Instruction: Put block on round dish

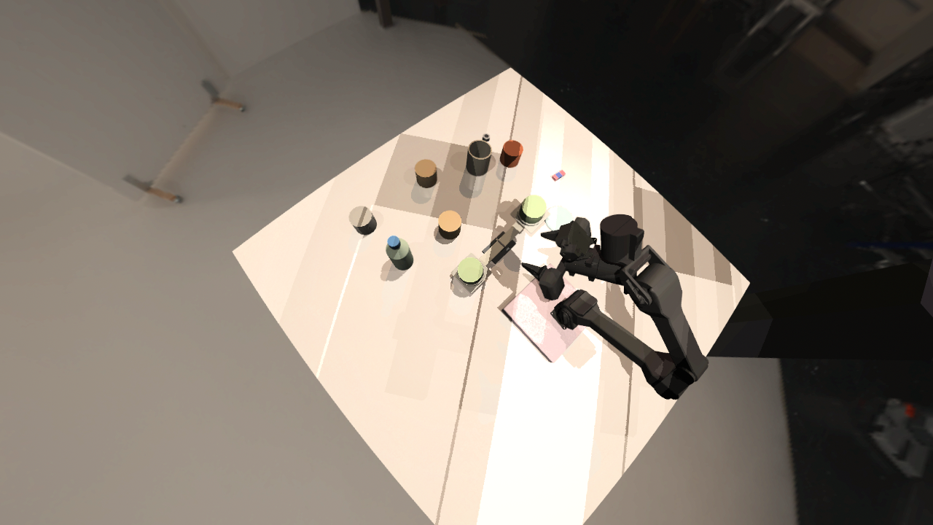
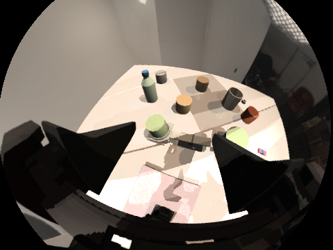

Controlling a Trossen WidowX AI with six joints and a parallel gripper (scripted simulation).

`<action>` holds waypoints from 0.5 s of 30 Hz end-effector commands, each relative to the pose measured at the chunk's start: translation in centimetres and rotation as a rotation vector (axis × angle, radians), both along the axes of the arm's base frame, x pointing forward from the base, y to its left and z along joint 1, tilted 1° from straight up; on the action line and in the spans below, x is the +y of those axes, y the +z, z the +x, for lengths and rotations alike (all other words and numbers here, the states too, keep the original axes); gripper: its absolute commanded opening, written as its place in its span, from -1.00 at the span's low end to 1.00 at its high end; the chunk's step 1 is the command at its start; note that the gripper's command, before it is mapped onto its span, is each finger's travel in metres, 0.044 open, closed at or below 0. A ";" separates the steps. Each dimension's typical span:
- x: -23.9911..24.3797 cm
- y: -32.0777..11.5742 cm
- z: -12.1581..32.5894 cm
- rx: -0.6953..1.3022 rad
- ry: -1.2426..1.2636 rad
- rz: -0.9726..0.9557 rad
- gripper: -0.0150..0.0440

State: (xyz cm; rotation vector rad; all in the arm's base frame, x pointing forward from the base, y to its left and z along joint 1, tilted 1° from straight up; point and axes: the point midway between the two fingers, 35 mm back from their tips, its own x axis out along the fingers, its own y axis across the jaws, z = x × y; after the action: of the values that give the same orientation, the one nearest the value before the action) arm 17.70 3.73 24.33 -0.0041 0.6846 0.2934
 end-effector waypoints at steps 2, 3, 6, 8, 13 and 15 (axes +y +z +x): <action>-2.9 -1.1 -0.2 0.063 -0.118 -0.084 1.00; -3.5 -1.3 -0.4 0.078 -0.141 -0.099 1.00; -4.3 -1.6 -0.6 0.100 -0.174 -0.120 1.00; -4.3 -1.6 -0.6 0.100 -0.174 -0.120 1.00; -4.1 -1.7 0.0 0.146 -0.211 -0.059 1.00; -3.8 -1.7 0.4 0.184 -0.243 -0.011 1.00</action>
State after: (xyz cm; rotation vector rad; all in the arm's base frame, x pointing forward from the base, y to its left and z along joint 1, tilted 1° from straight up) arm 17.60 -0.28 22.77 0.0278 0.8215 0.0763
